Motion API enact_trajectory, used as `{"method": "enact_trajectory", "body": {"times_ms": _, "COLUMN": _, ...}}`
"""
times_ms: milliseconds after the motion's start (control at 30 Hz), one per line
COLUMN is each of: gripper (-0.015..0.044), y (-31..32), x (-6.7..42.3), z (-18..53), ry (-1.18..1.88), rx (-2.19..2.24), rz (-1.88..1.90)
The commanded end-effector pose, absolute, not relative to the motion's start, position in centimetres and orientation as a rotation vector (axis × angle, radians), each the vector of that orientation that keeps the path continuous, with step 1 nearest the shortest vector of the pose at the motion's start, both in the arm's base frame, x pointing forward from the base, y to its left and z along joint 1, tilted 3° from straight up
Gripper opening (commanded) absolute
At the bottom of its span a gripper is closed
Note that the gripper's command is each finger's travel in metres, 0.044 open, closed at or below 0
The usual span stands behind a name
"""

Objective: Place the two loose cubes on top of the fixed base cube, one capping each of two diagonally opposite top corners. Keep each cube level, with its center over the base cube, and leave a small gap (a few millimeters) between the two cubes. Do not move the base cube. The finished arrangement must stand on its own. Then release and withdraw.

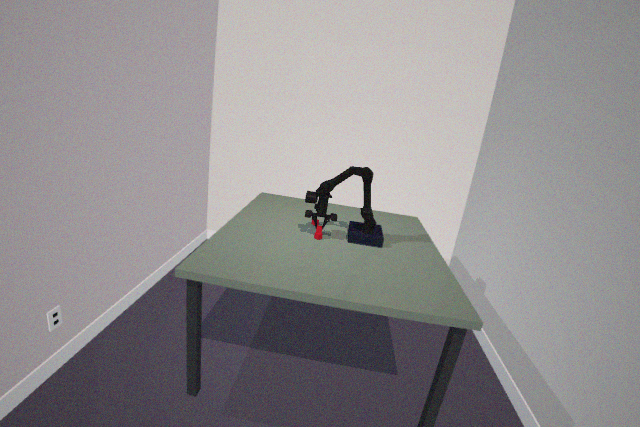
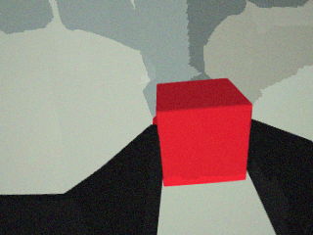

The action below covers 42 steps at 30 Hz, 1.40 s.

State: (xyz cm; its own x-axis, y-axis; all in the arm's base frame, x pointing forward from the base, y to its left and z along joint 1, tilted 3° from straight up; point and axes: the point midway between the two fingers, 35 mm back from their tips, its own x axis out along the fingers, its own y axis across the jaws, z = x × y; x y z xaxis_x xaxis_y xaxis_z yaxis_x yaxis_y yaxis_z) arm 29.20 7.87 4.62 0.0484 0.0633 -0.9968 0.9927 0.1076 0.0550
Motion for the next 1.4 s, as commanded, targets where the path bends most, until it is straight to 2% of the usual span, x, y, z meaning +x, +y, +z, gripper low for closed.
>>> {"method": "enact_trajectory", "body": {"times_ms": 0, "gripper": 0.0105, "y": 7.8, "x": 29.2, "z": 4.5, "ry": 1.263, "rx": 1.191, "rz": -1.060}}
{"method": "enact_trajectory", "body": {"times_ms": 333, "gripper": 0.0105, "y": 7.8, "x": 29.2, "z": 4.5, "ry": 1.263, "rx": 1.191, "rz": -1.060}}
{"method": "enact_trajectory", "body": {"times_ms": 467, "gripper": 0.0205, "y": 7.8, "x": 29.2, "z": 4.5, "ry": 1.263, "rx": 1.191, "rz": -1.060}}
{"method": "enact_trajectory", "body": {"times_ms": 1367, "gripper": 0.0205, "y": 7.7, "x": 29.1, "z": 7.6, "ry": 1.265, "rx": 1.196, "rz": -1.062}}
